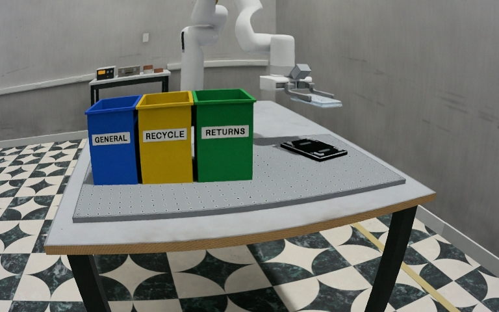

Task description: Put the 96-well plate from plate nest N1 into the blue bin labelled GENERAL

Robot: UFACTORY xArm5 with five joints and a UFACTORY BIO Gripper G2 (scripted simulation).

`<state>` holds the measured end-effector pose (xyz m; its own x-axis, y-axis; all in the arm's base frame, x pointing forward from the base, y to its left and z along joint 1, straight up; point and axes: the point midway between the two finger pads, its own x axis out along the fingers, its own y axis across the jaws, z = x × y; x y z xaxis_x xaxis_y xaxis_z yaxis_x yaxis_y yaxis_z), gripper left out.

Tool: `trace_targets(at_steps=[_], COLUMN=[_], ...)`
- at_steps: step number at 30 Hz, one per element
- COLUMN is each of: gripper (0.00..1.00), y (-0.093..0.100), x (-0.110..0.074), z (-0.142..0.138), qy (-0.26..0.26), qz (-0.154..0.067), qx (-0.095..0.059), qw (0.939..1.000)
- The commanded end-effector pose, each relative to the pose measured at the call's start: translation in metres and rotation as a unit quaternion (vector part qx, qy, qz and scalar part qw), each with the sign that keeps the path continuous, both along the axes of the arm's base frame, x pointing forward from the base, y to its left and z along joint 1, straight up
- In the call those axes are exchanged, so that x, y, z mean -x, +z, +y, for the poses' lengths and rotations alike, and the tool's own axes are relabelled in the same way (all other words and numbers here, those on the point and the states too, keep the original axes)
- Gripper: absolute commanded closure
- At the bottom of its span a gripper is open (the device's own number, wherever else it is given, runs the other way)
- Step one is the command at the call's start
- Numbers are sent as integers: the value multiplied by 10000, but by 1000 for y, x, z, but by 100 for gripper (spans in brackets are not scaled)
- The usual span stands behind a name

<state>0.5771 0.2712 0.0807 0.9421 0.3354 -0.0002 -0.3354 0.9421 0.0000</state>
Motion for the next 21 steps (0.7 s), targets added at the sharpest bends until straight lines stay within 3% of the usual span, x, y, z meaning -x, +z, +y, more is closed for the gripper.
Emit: trace_targets(at_steps=[1, 21], gripper=[100, 100], y=[9, 39], x=[-1, -1], z=[0, 0], qy=[0, 0], qz=[-15, -15], qx=[-7, -8], qw=[10000, 10000])
